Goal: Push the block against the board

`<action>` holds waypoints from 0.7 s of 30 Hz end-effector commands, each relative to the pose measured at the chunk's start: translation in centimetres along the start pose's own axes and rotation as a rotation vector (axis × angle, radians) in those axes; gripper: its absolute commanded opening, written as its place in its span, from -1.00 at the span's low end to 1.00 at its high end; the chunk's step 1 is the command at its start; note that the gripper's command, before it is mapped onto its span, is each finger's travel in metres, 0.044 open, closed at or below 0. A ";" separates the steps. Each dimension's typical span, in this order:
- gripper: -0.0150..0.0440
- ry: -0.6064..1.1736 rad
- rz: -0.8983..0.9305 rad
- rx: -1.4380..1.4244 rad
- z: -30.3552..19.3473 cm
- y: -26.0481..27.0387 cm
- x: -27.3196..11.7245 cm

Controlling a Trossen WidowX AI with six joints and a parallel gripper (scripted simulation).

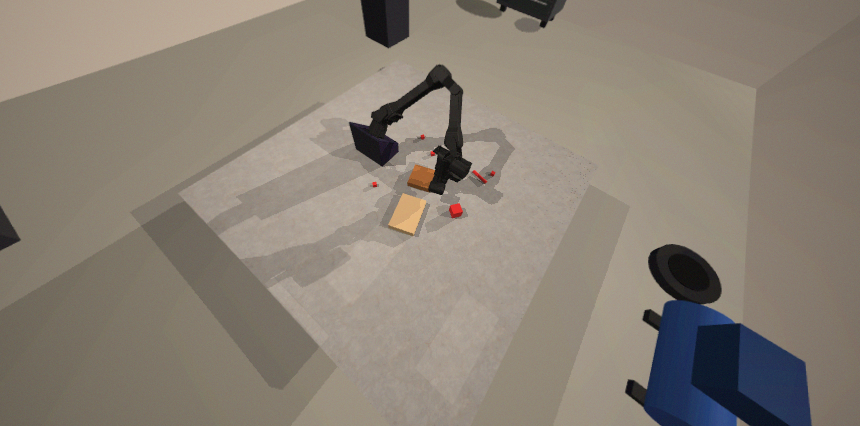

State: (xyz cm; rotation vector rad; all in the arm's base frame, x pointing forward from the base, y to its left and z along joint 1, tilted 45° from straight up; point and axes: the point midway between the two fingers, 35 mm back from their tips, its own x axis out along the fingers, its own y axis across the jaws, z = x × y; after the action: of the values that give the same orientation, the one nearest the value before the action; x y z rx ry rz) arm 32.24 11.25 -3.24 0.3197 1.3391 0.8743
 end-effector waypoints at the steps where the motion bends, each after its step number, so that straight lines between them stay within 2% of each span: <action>1: -0.49 0.001 0.001 0.005 0.6 0.0 0.0; 16: -0.49 0.000 0.001 0.004 3.0 0.1 0.0; 18: -0.49 0.000 -0.001 0.000 2.6 0.0 -1.2; 21: -0.49 0.000 -0.001 0.004 2.6 0.0 -5.2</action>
State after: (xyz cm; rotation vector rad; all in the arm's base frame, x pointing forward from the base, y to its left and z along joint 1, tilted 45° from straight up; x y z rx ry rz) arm 34.15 10.73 -1.22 0.3246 1.3672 0.8863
